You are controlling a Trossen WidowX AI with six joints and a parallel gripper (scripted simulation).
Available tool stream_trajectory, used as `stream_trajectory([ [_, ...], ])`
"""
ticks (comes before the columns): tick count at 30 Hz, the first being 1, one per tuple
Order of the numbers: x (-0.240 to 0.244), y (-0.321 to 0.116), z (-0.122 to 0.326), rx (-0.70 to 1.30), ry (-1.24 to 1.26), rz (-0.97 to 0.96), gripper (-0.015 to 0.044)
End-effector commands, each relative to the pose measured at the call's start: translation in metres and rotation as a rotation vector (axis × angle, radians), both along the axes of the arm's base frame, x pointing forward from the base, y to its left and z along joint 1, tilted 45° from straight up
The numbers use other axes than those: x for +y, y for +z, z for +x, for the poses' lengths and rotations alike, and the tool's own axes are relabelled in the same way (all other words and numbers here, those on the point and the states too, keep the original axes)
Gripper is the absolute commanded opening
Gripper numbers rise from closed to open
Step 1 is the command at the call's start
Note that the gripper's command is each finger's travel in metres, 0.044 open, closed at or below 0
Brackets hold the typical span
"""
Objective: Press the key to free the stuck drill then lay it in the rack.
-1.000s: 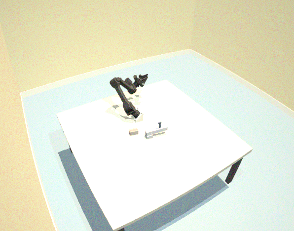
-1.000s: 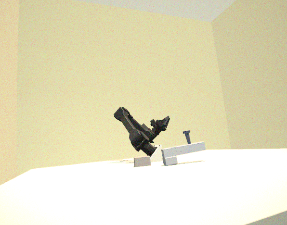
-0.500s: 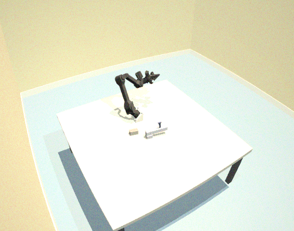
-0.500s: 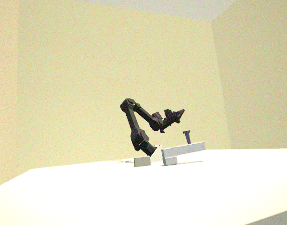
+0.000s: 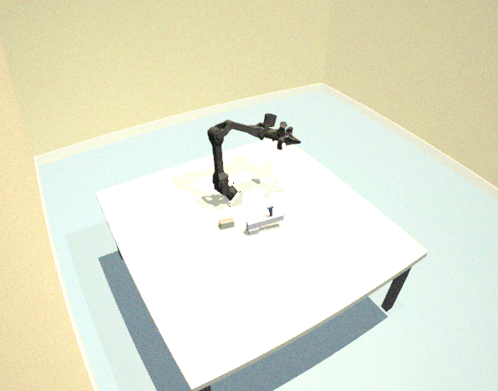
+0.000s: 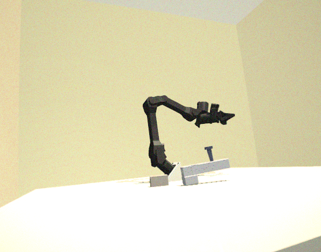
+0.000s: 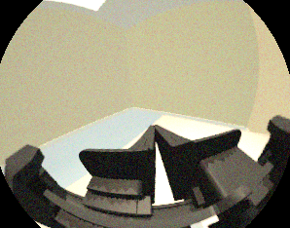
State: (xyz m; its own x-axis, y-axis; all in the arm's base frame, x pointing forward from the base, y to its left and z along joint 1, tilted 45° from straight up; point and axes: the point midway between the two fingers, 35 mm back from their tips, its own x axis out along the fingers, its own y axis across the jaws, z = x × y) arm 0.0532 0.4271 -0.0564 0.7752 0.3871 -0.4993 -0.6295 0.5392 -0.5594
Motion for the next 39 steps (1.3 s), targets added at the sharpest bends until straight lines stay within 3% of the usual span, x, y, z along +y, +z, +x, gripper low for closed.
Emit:
stream_trajectory([
  [1, -0.022, -0.003, 0.064, 0.086, -0.189, -0.099, 0.0000],
  [6, -0.066, 0.004, 0.132, 0.199, -0.466, -0.176, 0.0000],
  [13, -0.143, 0.027, 0.195, 0.345, -0.850, -0.256, 0.0000],
  [25, -0.290, 0.098, 0.232, 0.577, -1.551, -0.365, 0.0000],
  [39, -0.301, 0.093, 0.231, 0.580, -1.567, -0.367, 0.0000],
])
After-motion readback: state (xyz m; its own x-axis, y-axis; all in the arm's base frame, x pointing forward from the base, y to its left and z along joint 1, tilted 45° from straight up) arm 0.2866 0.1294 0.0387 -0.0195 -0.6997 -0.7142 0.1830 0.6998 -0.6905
